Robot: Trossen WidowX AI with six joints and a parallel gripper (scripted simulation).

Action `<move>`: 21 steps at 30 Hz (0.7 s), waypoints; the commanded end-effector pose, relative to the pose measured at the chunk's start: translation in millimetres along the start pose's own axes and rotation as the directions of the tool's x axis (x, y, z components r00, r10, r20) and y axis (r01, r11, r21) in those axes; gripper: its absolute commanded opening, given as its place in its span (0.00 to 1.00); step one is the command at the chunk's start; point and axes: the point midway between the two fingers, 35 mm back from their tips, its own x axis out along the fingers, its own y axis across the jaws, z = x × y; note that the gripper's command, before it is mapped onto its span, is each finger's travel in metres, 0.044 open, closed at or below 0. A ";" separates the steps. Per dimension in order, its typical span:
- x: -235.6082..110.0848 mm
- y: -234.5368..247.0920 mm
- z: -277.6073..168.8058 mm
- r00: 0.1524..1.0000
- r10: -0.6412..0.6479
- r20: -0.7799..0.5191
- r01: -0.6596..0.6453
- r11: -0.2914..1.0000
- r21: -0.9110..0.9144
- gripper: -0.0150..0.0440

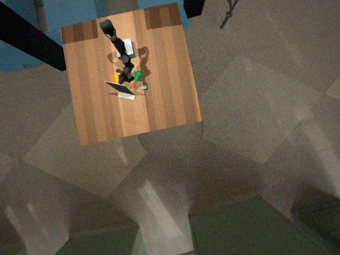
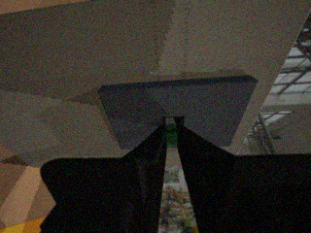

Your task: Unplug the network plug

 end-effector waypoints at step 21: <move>-12.7 0.6 -3.3 1.000 0.002 0.006 -0.002 1.000 -0.007 0.25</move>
